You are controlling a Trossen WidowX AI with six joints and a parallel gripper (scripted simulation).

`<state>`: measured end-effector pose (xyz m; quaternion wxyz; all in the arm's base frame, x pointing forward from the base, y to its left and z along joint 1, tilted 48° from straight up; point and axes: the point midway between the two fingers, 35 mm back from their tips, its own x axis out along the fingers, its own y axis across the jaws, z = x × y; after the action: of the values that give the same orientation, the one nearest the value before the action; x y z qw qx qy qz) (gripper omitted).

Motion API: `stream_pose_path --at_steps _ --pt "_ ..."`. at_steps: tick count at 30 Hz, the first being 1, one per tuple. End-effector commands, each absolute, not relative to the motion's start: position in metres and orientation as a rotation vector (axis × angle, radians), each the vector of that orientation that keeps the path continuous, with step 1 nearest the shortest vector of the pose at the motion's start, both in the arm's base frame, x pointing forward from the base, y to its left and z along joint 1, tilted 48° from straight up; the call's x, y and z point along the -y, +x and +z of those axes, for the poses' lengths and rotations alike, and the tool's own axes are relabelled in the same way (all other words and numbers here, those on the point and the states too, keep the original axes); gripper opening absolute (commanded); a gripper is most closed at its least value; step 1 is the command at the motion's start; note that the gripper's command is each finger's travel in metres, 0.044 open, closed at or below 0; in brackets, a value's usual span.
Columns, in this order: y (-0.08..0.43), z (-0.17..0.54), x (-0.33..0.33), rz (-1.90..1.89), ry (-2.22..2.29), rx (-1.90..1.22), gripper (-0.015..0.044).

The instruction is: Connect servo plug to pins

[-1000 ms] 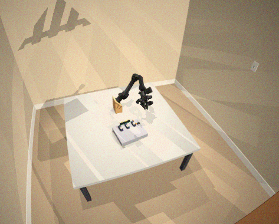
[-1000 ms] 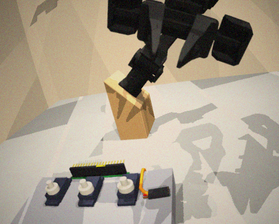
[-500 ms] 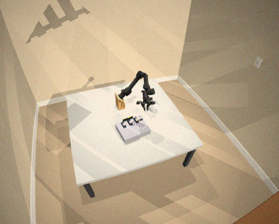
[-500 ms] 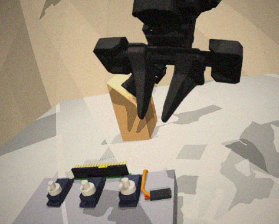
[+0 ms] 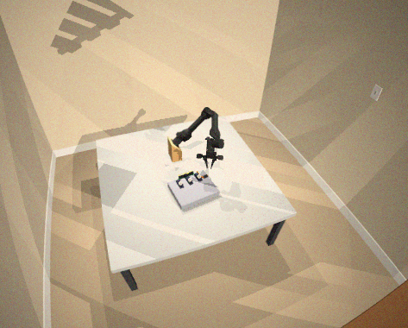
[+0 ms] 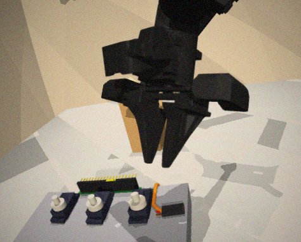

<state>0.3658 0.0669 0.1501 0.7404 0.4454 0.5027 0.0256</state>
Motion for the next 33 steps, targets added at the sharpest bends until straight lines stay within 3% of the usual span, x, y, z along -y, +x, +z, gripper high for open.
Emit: stream_pose_path --at_steps 1,33 --pt "0.365 0.140 -0.072 0.014 1.071 -1.201 0.0115" --pt "0.348 0.090 -0.100 -0.459 1.636 -1.801 0.0115"
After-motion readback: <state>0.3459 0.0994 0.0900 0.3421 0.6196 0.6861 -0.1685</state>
